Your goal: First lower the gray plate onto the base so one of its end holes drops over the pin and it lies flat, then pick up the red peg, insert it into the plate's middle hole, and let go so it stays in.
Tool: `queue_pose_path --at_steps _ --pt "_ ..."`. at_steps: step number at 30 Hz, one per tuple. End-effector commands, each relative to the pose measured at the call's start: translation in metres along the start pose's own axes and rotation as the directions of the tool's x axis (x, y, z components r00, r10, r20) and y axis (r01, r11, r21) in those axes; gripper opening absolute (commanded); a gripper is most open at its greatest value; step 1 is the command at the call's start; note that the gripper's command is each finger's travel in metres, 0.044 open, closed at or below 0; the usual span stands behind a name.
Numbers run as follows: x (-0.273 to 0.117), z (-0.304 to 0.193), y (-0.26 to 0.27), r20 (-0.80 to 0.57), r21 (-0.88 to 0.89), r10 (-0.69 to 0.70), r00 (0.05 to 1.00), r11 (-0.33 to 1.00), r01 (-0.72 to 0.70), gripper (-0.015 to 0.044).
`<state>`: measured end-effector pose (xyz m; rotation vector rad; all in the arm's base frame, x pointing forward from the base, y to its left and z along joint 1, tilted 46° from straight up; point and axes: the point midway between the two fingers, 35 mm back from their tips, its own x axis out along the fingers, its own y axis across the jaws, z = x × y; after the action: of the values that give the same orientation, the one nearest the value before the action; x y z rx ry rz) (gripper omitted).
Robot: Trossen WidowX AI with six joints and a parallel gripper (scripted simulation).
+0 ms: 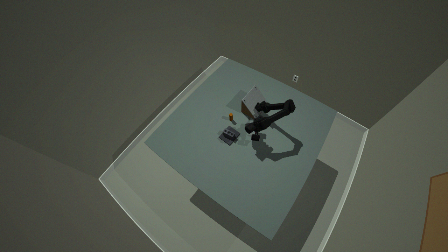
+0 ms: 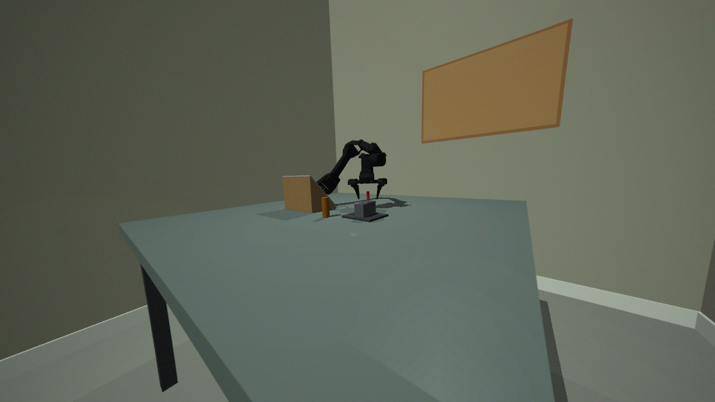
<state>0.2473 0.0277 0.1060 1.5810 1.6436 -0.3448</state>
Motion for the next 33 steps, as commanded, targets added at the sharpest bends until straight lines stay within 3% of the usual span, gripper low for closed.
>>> queue_pose_path --at_steps 1,14,21,33 --pt "0.001 -0.001 0.000 -0.002 0.001 0.006 1.000 1.000 -0.006 0.0387" --pt "0.001 -0.001 0.000 -0.002 0.001 0.006 1.000 1.000 -0.006 0.0046" --pt "0.001 -0.001 0.000 -0.002 0.001 0.006 1.000 1.000 -0.006 0.0000" --pt "-0.025 0.002 0.003 0.020 0.009 0.022 1.000 1.000 -0.022 0.0000"
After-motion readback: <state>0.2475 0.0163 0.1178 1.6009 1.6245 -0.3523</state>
